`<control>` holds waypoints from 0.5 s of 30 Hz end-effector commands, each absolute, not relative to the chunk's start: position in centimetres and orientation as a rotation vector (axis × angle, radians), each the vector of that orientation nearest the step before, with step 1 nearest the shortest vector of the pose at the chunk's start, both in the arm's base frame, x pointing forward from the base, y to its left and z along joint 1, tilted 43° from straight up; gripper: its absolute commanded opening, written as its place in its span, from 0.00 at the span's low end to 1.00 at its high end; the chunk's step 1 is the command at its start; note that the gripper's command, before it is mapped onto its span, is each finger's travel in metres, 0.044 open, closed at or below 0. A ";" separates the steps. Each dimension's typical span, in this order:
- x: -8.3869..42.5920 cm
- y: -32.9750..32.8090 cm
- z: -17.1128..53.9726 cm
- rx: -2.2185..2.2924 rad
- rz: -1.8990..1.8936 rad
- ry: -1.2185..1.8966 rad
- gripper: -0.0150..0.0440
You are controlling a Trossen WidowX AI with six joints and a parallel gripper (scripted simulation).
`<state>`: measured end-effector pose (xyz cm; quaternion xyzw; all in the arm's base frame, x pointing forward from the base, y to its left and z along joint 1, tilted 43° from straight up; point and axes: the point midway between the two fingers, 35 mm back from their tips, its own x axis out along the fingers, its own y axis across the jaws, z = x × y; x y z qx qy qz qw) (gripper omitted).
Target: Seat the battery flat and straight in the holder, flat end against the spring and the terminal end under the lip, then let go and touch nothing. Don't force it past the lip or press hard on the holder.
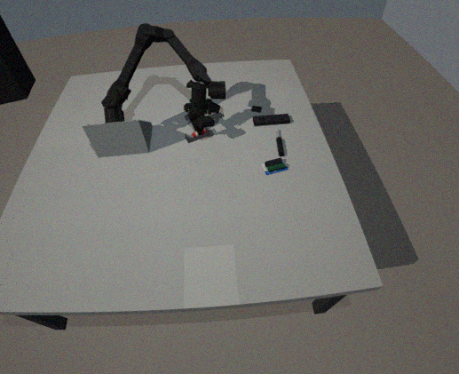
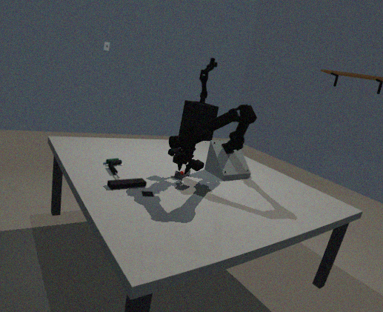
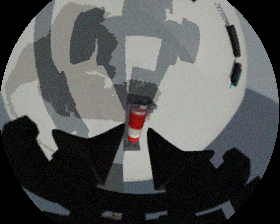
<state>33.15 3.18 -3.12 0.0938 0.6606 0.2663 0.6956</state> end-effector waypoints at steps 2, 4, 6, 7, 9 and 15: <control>33.2 3.0 -3.0 0.209 0.594 1.473 0.59; 33.1 2.1 -2.0 0.207 0.593 1.472 0.68; 32.9 0.6 -0.4 0.204 0.592 1.471 0.76; 32.8 -0.2 0.4 0.203 0.591 1.470 0.81; 32.4 -1.5 1.9 0.201 0.592 1.469 0.90; 31.9 -2.0 2.3 0.201 0.592 1.468 1.00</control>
